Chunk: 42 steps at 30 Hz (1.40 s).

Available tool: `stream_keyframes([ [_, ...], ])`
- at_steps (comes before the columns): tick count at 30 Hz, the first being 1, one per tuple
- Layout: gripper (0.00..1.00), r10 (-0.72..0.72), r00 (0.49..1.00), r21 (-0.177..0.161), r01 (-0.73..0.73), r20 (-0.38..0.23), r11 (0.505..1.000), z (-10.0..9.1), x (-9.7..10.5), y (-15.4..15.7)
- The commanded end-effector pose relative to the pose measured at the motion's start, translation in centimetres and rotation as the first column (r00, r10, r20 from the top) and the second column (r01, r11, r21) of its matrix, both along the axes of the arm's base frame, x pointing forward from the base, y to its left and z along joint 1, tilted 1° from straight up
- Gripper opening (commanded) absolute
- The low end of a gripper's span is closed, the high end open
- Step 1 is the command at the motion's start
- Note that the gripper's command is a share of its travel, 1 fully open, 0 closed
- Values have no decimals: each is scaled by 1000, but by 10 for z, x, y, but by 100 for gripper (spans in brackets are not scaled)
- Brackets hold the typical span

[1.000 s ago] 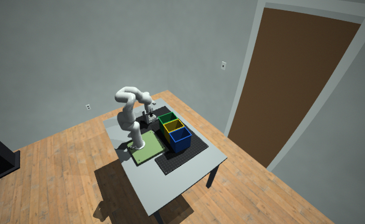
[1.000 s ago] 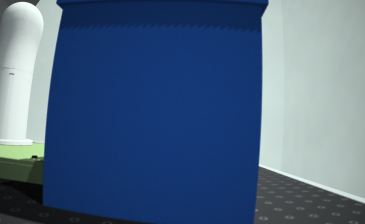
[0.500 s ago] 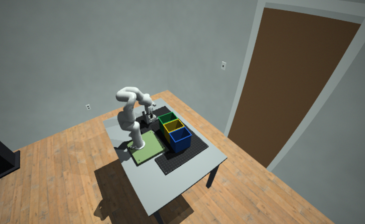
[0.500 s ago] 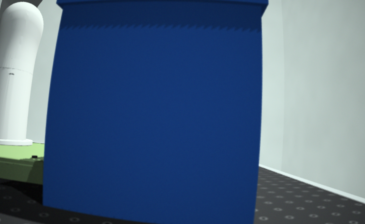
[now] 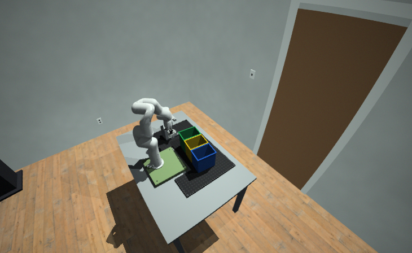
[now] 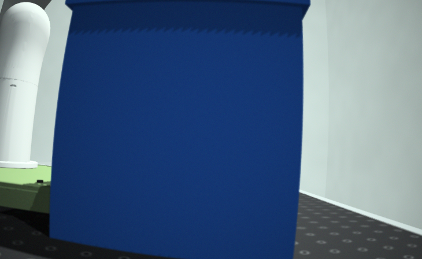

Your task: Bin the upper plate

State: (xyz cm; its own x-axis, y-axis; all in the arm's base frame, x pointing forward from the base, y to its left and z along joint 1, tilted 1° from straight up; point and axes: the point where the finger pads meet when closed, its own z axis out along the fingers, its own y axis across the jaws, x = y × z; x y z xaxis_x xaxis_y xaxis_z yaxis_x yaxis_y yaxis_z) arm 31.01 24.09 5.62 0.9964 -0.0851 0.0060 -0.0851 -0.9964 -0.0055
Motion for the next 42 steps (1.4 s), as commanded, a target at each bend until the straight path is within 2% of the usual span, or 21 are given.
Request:
stream_keyframes([
  [1, 100, 0, 1000, 2, 0, 3, 1000, 1, 1, 1],
  [42, 100, 0, 1000, 2, 0, 3, 1000, -19, 1, 1],
])
